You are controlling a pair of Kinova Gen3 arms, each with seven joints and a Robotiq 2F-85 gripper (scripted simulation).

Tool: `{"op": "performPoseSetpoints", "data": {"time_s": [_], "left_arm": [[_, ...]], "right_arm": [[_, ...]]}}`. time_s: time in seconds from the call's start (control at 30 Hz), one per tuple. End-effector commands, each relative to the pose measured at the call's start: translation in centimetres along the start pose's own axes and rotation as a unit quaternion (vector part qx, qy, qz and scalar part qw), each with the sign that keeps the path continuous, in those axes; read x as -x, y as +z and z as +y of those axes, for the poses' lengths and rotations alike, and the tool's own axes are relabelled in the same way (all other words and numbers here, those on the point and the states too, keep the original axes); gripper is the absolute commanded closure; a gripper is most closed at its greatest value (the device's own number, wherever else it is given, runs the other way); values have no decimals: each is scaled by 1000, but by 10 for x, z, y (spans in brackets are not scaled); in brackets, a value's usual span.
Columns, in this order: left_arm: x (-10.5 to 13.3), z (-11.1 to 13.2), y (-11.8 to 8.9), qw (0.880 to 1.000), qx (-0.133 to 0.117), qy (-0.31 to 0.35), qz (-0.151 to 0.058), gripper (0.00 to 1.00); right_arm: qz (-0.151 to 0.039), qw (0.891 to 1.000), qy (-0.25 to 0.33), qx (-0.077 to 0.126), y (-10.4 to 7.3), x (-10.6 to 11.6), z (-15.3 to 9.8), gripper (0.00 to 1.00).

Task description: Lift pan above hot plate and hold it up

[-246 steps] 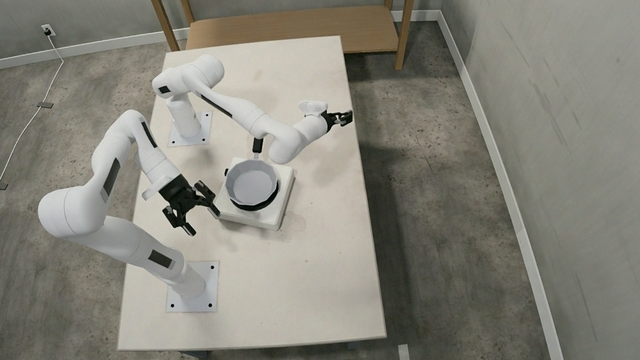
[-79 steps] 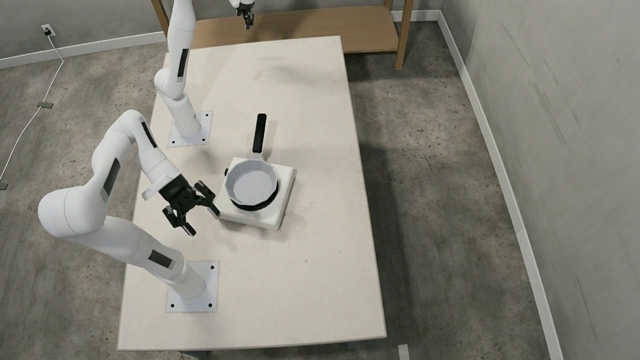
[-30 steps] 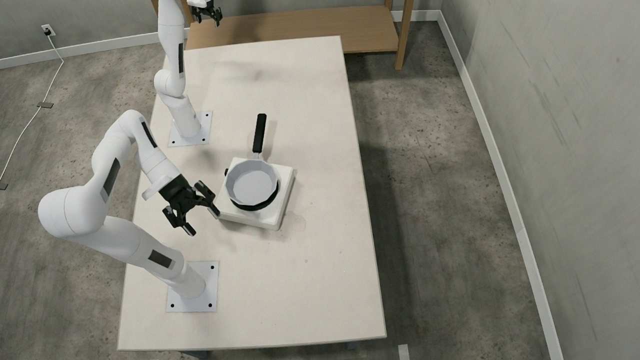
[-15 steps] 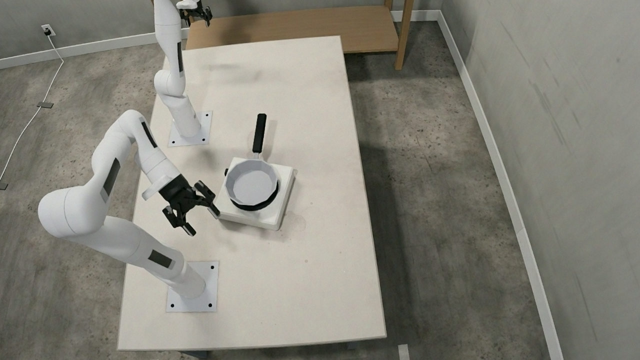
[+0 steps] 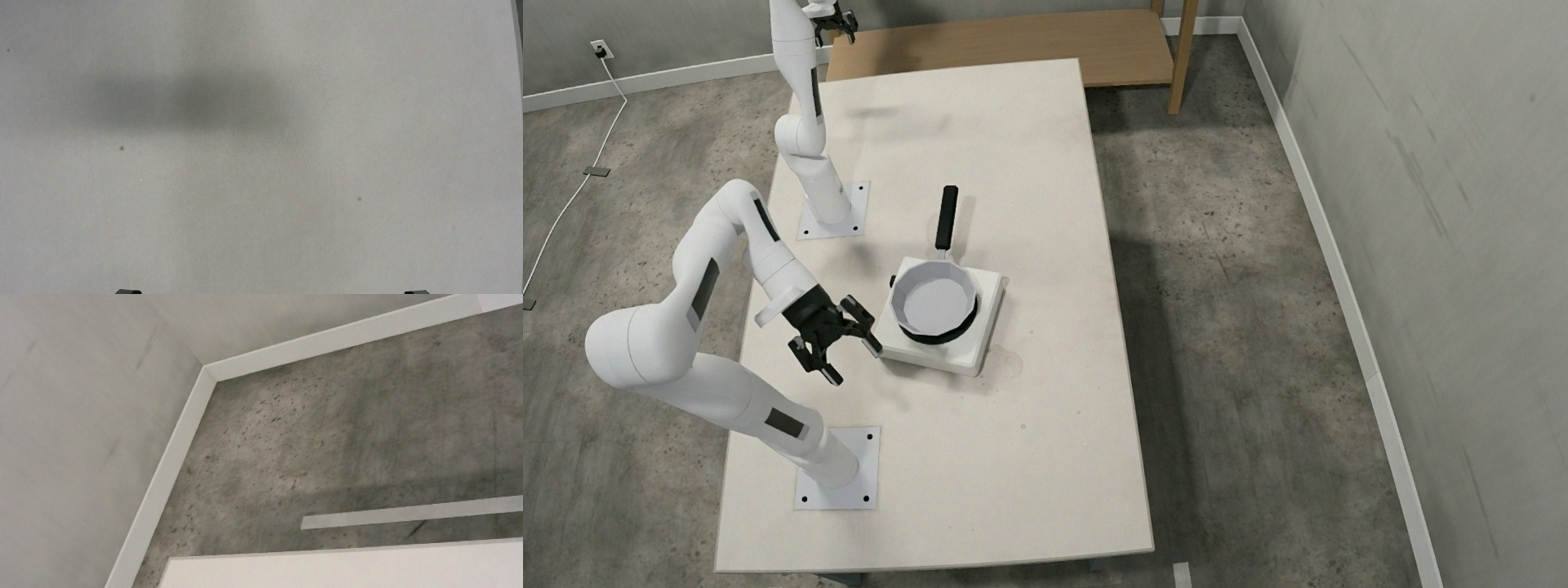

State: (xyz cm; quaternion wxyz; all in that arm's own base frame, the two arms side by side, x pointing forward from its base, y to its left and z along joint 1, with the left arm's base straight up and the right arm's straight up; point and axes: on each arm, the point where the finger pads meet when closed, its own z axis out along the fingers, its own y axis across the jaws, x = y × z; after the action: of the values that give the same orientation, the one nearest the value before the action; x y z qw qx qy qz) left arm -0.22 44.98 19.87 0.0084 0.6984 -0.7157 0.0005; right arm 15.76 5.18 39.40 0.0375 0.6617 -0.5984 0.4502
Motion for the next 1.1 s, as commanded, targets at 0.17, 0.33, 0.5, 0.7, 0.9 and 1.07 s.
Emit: {"op": "performPoseSetpoints", "data": {"time_s": [0.17, 0.33, 0.5, 0.7, 0.9, 1.07], "left_arm": [[0, 8, -1, 1000, -6, -23, -6, 2], [0, 8, -1, 1000, -6, -24, -6, 2], [-1, 6, -1, 1000, -4, -15, -3, 2], [-1, 6, -1, 1000, -4, -15, -3, 2], [-1, 6, -1, 1000, -4, -15, -3, 2], [-1, 6, -1, 1000, -4, -15, -3, 2]], "right_arm": [[0, 1000, 0, 0, 0, 0, 0, 2], [0, 1000, 0, 0, 0, 0, 0, 2], [-6, 1000, -1, 4, -1, 5, 0, 2], [-40, 998, -9, 42, -14, 47, -2, 2], [-94, 991, -10, 95, -35, 112, -7, 2], [-179, 967, 10, 179, -54, 167, -17, 2]]}}
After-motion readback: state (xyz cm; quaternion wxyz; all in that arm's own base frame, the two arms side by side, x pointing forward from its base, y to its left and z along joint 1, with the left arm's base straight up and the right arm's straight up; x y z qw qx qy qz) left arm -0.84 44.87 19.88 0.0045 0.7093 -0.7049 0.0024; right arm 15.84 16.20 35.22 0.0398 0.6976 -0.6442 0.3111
